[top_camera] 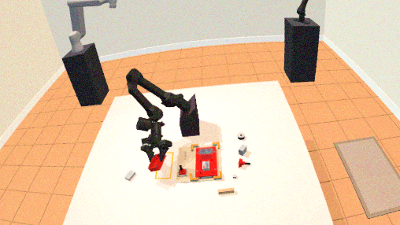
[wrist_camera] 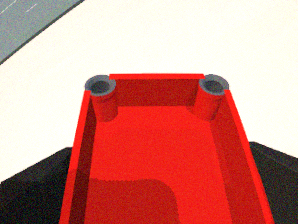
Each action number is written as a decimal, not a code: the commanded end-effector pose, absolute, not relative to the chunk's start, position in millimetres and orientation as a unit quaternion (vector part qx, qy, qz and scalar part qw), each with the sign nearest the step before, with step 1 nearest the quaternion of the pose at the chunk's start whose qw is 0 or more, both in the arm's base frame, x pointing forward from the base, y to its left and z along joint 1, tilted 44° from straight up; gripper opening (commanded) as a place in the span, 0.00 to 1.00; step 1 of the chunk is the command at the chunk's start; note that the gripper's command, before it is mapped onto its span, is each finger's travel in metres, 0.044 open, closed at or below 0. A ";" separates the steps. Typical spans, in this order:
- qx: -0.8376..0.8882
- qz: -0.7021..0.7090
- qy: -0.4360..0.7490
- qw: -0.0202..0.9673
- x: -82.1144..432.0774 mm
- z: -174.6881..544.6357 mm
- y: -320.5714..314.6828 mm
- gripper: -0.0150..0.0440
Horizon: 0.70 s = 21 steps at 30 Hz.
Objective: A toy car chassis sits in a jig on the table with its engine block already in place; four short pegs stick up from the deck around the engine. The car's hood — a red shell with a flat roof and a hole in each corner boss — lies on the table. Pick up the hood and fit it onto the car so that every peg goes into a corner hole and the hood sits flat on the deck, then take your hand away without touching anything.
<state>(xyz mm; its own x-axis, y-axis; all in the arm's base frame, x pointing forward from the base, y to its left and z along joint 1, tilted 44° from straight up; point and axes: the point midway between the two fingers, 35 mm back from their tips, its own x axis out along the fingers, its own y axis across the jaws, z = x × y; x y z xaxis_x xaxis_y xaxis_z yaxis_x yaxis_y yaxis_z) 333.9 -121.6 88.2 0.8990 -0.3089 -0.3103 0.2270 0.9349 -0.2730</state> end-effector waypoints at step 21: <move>0.208 -0.190 0.121 0.952 334.1 87.7 -122.3 0.25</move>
<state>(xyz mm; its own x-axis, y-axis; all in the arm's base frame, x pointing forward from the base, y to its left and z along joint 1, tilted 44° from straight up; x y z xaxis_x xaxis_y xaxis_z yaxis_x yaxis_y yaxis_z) 333.9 -121.7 87.6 0.8986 -0.3090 -0.3114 0.3967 0.8754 0.2761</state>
